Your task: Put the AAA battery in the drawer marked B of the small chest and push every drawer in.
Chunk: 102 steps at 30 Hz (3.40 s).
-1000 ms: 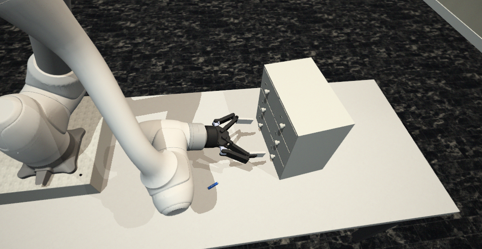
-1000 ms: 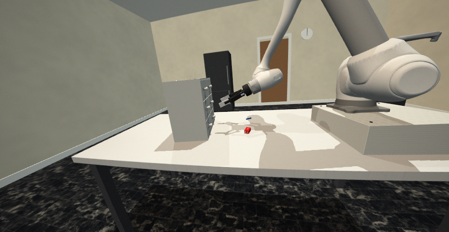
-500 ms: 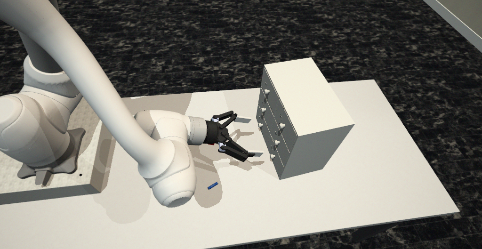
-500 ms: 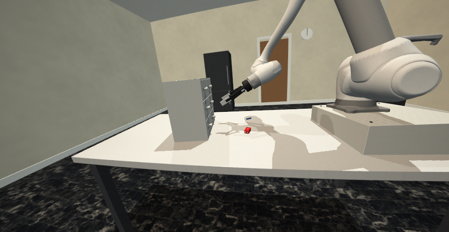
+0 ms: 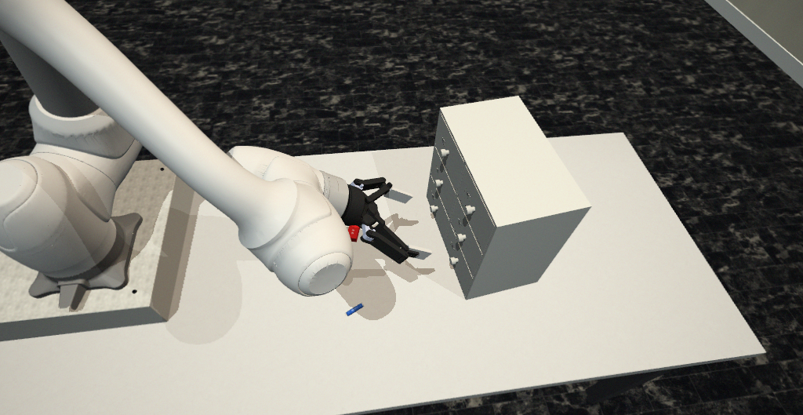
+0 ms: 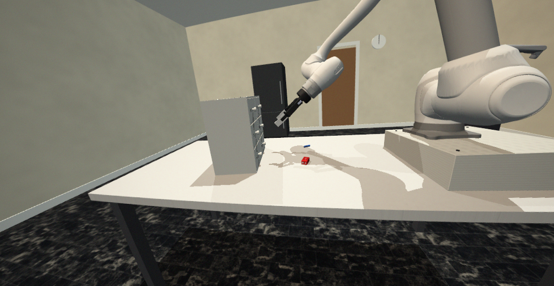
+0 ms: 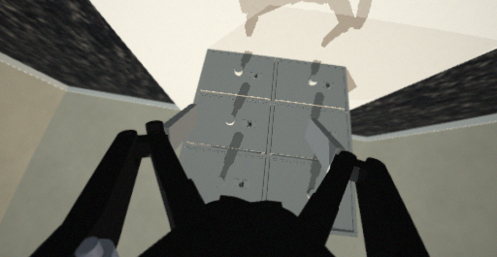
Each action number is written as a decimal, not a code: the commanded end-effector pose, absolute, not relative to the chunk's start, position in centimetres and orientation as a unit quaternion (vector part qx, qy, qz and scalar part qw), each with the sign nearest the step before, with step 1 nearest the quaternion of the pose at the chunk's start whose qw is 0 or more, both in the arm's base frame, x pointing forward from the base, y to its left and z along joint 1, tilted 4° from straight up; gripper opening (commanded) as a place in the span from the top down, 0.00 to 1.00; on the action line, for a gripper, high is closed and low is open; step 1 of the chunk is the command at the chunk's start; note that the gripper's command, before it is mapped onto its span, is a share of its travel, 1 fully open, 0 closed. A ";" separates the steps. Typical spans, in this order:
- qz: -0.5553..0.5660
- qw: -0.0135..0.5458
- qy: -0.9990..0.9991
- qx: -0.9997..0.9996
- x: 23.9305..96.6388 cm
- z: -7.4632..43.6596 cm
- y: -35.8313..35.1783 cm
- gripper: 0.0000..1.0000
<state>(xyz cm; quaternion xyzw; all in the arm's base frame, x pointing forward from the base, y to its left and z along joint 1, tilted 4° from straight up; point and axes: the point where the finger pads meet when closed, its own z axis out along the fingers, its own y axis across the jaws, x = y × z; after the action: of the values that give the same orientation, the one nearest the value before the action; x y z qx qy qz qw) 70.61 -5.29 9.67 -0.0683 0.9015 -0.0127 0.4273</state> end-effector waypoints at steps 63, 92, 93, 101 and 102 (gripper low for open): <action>-0.011 0.189 0.979 -0.078 64.6 15.5 -5.5 0.00; -0.033 0.001 0.997 -0.064 63.4 16.7 -5.6 0.00; -0.033 0.001 0.997 -0.064 63.4 16.7 -5.6 0.00; -0.033 0.001 0.997 -0.064 63.4 16.7 -5.6 0.00; -0.033 0.001 0.997 -0.064 63.4 16.7 -5.6 0.00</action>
<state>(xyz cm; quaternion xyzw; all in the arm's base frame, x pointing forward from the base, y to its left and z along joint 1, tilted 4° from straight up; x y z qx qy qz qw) 63.41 -5.62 16.73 -0.0638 0.9974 -0.0326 0.0011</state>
